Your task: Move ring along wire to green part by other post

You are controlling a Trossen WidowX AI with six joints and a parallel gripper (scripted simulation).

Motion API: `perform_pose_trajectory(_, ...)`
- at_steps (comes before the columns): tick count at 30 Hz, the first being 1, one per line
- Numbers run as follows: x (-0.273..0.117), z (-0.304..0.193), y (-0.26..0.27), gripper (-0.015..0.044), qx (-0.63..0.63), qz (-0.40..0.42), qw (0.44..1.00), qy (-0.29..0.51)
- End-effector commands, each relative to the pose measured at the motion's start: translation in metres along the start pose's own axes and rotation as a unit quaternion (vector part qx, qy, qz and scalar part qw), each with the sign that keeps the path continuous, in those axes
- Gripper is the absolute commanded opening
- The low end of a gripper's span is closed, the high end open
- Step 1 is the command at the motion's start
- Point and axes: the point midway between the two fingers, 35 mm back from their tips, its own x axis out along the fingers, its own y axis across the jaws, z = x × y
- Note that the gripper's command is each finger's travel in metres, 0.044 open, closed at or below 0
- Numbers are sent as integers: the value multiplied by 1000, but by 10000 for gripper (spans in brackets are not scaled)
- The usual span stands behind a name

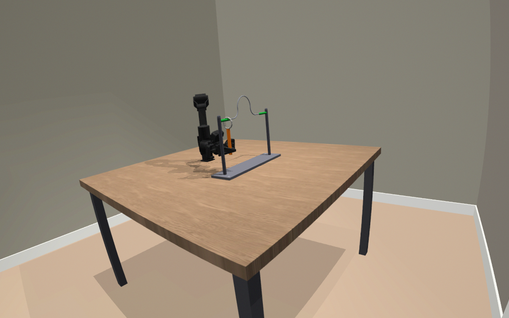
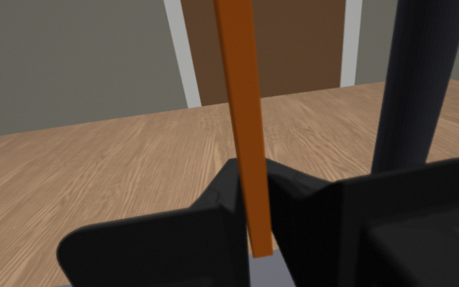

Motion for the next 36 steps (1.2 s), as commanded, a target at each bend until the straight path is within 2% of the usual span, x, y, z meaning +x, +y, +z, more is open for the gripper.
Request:
perform_pose_trajectory(1,0,0,0,-150,0,0,1000,0)
perform_pose_trajectory(11,-1,16,0,-150,2,4,1000,0)
perform_pose_trajectory(36,-1,16,5,-150,2,4,1000,-1)
